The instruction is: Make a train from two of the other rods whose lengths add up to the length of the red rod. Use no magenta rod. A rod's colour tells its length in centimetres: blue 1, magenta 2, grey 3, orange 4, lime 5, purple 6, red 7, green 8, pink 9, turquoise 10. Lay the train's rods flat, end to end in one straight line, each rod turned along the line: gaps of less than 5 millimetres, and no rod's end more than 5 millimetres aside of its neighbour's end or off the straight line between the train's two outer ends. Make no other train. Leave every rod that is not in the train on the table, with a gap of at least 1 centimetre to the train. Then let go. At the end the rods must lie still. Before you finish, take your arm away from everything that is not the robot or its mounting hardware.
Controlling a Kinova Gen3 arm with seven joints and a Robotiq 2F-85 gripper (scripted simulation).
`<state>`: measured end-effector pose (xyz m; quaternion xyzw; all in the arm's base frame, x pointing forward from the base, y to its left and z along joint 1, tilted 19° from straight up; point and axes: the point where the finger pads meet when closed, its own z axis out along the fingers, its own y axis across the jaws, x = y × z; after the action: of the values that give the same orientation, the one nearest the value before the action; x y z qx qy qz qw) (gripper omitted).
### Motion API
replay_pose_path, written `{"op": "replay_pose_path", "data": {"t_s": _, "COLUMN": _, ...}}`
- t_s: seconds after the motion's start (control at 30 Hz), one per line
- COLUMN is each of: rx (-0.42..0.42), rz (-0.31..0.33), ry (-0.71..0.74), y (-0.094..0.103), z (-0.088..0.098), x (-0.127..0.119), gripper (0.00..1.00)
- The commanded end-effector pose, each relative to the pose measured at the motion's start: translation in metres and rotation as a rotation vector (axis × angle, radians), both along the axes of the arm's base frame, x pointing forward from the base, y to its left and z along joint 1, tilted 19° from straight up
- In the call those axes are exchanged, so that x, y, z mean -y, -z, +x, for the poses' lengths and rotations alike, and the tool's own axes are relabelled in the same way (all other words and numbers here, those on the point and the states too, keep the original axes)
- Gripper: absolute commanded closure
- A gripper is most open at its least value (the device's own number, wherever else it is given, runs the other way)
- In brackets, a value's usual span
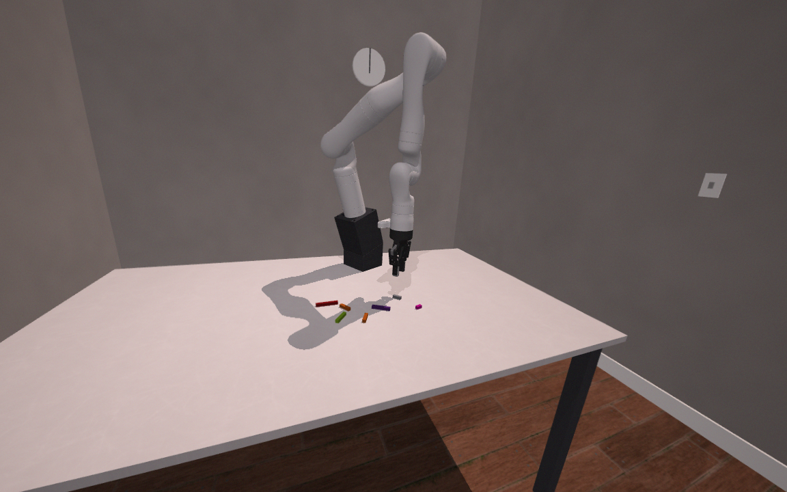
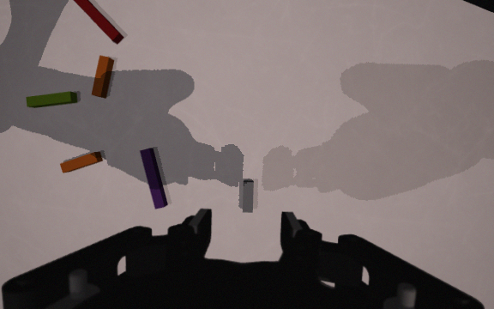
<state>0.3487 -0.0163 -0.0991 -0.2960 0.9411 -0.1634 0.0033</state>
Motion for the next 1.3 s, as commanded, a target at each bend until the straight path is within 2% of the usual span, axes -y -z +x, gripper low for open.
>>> {"op": "replay_pose_path", "data": {"t_s": 0.0, "rx": 0.001, "rz": 0.001, "ry": 0.000, "y": 0.000, "z": 0.000, "x": 0.000, "gripper": 0.00}}
{"op": "replay_pose_path", "data": {"t_s": 0.73, "rx": -0.004, "rz": -0.005, "ry": -0.029, "y": -0.001, "z": 0.002, "x": 0.003, "gripper": 0.00}}
{"op": "replay_pose_path", "data": {"t_s": 1.27, "rx": -0.041, "rz": -0.046, "ry": -0.233, "y": -0.002, "z": 0.014, "x": 0.023, "gripper": 0.00}}
